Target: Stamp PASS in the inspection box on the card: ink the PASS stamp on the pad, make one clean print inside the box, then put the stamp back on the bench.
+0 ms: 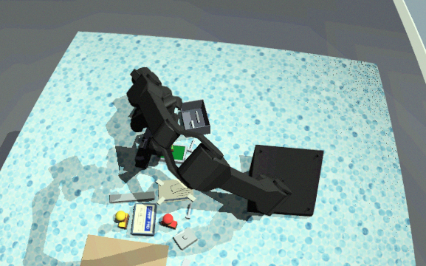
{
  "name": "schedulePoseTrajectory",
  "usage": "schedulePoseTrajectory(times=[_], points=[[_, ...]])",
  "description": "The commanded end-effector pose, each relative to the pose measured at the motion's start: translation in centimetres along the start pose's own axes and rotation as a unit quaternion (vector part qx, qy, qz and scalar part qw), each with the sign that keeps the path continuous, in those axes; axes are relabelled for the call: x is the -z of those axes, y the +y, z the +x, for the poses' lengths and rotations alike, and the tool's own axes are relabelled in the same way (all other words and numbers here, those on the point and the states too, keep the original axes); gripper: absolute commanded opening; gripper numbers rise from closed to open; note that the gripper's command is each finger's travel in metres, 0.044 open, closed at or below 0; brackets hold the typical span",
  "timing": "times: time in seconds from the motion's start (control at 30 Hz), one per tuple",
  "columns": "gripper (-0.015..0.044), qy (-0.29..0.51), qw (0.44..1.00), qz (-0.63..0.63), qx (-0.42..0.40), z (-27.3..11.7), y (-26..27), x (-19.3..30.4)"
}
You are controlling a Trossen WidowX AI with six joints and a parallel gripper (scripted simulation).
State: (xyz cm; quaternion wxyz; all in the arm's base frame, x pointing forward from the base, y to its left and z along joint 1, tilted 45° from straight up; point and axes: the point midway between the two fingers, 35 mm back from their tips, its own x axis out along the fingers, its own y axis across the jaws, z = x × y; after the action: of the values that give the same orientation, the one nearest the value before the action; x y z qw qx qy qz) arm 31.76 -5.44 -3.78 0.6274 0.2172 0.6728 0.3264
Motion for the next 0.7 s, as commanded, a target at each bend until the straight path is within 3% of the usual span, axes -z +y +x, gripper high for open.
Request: schedulePoseTrajectory(times=[0.0, 0.67], points=[[0.0000, 0.002, 1.000, 0.001, -0.010, 0.6, -0.2, 0.1], [0.0000, 0.000, 0.999, -0.001, -0.039, 2.0, -0.5, 0.1]])
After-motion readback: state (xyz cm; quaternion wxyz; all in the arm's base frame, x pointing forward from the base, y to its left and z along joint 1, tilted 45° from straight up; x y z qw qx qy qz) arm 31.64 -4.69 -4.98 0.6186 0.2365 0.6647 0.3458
